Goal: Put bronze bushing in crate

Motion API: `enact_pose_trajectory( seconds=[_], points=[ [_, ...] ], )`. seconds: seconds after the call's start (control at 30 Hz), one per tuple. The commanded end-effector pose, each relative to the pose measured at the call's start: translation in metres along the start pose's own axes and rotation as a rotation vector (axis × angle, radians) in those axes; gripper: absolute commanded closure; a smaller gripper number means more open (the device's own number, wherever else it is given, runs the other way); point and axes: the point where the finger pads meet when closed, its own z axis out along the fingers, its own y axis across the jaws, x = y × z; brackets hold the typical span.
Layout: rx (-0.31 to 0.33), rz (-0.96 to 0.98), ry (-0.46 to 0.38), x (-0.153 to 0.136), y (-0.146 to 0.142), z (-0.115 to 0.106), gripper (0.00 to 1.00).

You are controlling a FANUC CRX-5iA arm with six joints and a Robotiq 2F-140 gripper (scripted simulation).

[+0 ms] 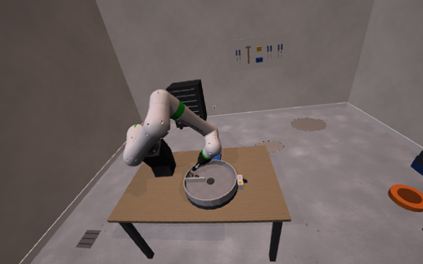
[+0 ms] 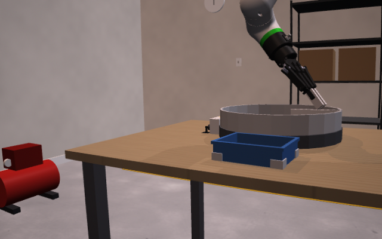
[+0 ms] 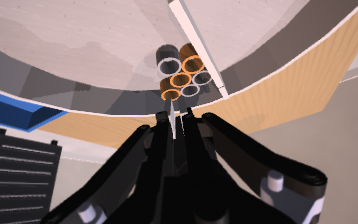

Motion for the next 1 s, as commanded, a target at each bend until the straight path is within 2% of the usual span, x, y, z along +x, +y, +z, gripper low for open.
enact_pose_trajectory(
  seconds=[0.0, 0.3, 0.97],
  points=[
    [0.0, 0.0, 0.0, 0.0, 0.0, 0.0, 0.94],
    [0.0, 0.0, 0.0, 0.001, 0.0, 0.001, 0.94],
    [0.0, 0.0, 0.0, 0.015, 0.0, 0.018, 0.94]
  ],
)
